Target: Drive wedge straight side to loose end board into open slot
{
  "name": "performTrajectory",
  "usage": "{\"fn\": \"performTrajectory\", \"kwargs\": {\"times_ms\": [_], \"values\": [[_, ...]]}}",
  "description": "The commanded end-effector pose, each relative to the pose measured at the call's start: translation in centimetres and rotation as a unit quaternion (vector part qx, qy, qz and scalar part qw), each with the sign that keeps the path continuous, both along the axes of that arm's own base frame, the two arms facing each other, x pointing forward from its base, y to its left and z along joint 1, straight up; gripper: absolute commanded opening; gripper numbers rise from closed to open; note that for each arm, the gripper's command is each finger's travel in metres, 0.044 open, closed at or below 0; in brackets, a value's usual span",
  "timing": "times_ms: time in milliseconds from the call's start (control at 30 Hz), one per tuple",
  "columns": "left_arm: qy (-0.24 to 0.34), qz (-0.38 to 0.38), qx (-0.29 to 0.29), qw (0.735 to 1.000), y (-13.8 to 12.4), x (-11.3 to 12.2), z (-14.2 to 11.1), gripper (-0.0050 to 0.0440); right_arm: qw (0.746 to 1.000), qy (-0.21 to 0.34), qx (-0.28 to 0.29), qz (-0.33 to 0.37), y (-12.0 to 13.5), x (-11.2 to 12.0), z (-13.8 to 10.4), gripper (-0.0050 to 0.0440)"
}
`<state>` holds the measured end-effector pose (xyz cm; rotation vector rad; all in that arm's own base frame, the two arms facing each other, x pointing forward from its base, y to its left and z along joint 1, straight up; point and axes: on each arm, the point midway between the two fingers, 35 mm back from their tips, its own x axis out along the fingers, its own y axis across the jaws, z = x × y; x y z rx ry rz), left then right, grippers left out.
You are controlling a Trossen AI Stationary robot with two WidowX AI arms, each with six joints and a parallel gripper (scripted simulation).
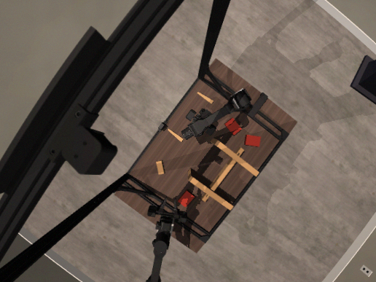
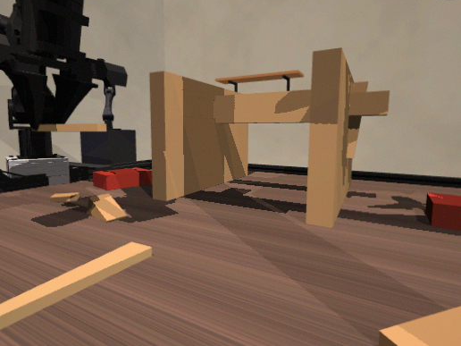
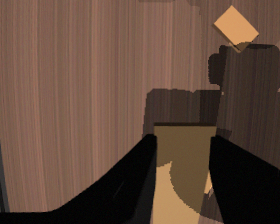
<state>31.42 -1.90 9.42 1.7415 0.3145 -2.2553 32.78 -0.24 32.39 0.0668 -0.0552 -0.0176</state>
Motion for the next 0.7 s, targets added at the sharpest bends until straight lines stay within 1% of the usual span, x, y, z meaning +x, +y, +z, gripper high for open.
{"fn": "performTrajectory", "kwargs": {"times_ms": [0,100,200,267,333,500,667], "values": [[0.002,-0.003,-0.003,1.000,0.0,-0.3,0.0,0.0000,0.998,0.003,0.066,-0.015,-0.3,3.5,-0.3,0.0192],[0.002,-0.003,-0.003,1.000,0.0,-0.3,0.0,0.0000,0.991,0.000,0.132,-0.030,-0.5,6.7,-1.0,0.0192],[0.002,-0.003,-0.003,1.000,0.0,-0.3,0.0,0.0000,0.979,-0.005,0.197,-0.046,-0.7,9.9,-2.2,0.0192],[0.002,-0.003,-0.003,1.000,0.0,-0.3,0.0,0.0000,0.979,-0.005,0.197,-0.046,-0.7,9.9,-2.2,0.0192],[0.002,-0.003,-0.003,1.000,0.0,-0.3,0.0,0.0000,0.969,-0.010,0.240,-0.056,-0.8,12.0,-3.3,0.0192],[0.002,-0.003,-0.003,1.000,0.0,-0.3,0.0,0.0000,0.935,-0.027,0.343,-0.079,-0.9,16.8,-7.1,0.0192],[0.002,-0.003,-0.003,1.000,0.0,-0.3,0.0,0.0000,0.891,-0.050,0.441,-0.100,-0.9,20.8,-12.1,0.0192]]}}
